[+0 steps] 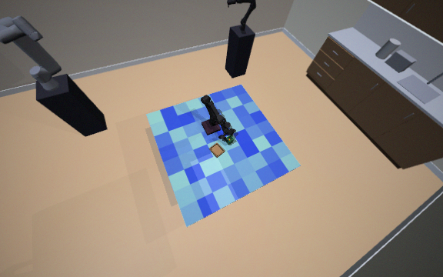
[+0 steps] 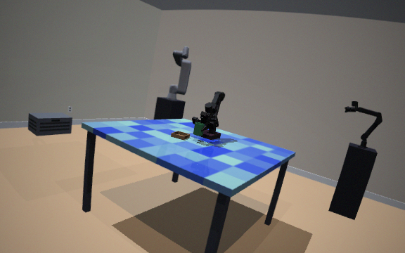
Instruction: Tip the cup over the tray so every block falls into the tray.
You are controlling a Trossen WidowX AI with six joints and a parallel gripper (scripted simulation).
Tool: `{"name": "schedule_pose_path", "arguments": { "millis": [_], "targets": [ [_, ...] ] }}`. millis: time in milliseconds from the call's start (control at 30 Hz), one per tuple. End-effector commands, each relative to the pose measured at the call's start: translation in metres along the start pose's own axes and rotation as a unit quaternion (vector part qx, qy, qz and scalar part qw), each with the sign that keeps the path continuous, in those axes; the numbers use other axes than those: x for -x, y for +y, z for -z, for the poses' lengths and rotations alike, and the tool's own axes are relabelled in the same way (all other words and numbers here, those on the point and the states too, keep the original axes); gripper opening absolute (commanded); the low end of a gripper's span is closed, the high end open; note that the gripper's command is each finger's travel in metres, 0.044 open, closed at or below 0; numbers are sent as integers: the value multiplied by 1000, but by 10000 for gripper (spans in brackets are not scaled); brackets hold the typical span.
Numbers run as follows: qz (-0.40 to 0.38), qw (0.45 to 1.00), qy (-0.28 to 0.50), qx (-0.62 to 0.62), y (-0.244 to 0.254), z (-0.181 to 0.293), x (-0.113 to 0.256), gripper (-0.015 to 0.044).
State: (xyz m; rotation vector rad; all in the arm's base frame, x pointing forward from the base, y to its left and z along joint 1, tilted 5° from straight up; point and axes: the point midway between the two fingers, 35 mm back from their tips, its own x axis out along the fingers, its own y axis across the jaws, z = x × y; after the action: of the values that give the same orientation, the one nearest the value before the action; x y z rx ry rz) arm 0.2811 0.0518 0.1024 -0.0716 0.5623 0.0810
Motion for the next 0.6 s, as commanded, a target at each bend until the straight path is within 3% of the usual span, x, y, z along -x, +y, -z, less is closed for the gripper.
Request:
{"name": "schedule_pose_path", "arguments": {
  "millis": [0, 567],
  "targets": [
    [13, 1000, -4, -8, -11, -8, -3, 0],
    [89, 994, -7, -61, -78, -22, -15, 0]
  ]
}}
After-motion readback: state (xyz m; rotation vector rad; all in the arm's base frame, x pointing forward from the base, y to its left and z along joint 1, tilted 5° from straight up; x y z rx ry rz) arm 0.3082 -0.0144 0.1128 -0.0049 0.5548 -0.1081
